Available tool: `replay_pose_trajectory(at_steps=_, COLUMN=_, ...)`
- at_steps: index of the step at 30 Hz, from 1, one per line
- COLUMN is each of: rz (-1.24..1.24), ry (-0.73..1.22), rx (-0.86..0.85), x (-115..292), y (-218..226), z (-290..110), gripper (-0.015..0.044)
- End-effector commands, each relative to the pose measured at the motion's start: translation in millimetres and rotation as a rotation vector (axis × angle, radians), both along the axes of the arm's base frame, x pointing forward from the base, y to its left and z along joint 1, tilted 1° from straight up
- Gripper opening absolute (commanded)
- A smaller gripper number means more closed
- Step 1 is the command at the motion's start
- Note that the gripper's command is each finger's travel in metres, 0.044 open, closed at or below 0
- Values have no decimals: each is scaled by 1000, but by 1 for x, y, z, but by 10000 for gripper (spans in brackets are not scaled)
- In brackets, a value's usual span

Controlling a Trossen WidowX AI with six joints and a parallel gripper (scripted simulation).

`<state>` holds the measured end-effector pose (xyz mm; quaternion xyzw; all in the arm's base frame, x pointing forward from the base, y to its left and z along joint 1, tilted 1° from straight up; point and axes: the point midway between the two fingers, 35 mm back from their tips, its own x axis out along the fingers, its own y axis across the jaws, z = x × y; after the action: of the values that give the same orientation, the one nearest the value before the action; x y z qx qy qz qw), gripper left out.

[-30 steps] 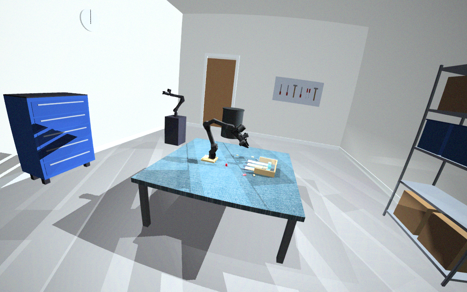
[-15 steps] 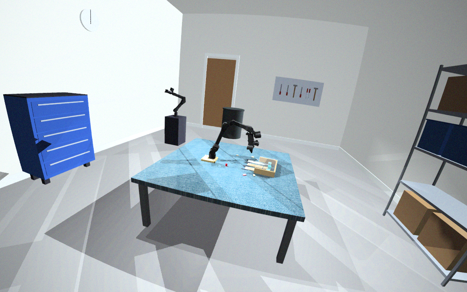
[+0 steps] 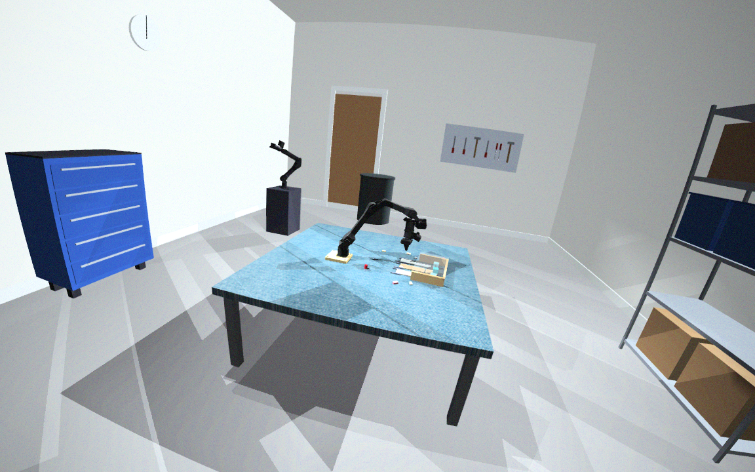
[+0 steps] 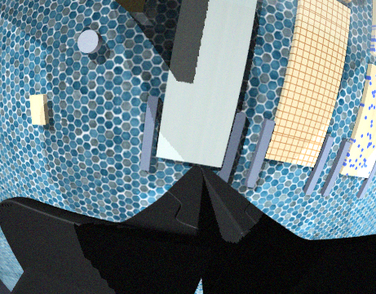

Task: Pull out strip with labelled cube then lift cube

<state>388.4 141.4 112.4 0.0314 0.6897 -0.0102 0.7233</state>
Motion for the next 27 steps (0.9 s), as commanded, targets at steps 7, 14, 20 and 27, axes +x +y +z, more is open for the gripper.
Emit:
replay_pose_trajectory(at_steps=7, rz=-5, ry=-2, rx=-2, x=3, y=1, z=-14, gripper=0)
replay_pose_trajectory(at_steps=14, rz=-5, ry=-2, rx=-2, x=4, y=2, z=-25, gripper=0)
replay_pose_trajectory(at_steps=20, rz=-5, ry=-2, rx=-2, x=5, y=2, z=-35, gripper=0)
replay_pose_trajectory(at_steps=27, rz=-5, ry=-2, rx=-2, x=5, y=2, z=-47, gripper=0)
